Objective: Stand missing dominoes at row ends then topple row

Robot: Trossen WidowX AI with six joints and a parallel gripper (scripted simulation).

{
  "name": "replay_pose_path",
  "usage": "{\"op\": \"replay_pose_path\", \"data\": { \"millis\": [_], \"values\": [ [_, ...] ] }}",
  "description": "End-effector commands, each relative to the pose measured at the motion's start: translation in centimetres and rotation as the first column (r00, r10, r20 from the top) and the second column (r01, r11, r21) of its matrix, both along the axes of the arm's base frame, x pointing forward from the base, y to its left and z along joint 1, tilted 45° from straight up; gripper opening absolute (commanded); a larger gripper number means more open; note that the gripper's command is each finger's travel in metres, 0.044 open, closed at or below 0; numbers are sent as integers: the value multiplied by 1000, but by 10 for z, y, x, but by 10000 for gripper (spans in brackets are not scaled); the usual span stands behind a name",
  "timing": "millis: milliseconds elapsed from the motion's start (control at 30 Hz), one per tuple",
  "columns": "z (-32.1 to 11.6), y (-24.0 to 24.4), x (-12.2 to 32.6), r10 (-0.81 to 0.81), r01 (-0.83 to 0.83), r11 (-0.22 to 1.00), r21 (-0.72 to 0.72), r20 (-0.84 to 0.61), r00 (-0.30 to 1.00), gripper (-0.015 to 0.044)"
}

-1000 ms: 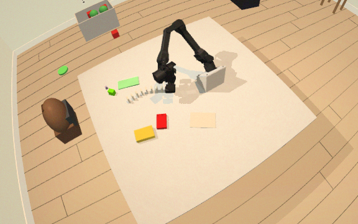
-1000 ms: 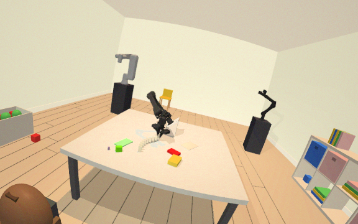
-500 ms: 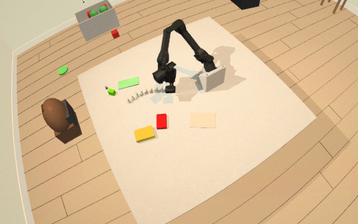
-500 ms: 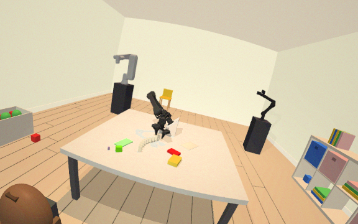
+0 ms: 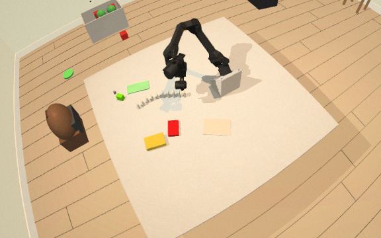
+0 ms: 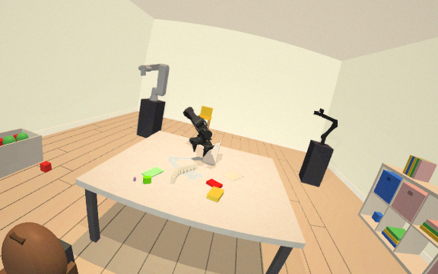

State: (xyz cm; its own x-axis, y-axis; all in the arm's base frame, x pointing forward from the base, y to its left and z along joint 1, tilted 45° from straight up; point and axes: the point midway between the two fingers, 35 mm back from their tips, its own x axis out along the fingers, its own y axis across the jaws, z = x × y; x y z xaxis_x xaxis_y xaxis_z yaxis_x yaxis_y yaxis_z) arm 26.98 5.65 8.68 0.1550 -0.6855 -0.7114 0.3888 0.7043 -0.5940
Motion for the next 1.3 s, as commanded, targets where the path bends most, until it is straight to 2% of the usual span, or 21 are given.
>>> {"op": "replay_pose_path", "data": {
  "millis": [0, 167, 233, 367, 533, 733, 833, 1267],
  "values": [
    [29, 22, -10, -15, 15, 1000, 5, 18, 1000, 440],
    [29, 22, -10, -15, 15, 1000, 5, 18, 1000, 440],
    [26, 21, -11, 27, -28, 1000, -5, -24, 999, 387],
    [13, 14, -15, 265, -281, 959, -23, -268, 926, 282],
    [-5, 3, -21, 502, -576, 816, 49, -555, 663, 151],
    [-25, -10, -31, 611, -795, 550, 255, -772, 175, 0],
    [-30, -14, -34, 604, -817, 480, 318, -796, 45, 0],
    [-30, -14, -34, 604, -818, 479, 319, -796, 43, 0]
  ]
}}
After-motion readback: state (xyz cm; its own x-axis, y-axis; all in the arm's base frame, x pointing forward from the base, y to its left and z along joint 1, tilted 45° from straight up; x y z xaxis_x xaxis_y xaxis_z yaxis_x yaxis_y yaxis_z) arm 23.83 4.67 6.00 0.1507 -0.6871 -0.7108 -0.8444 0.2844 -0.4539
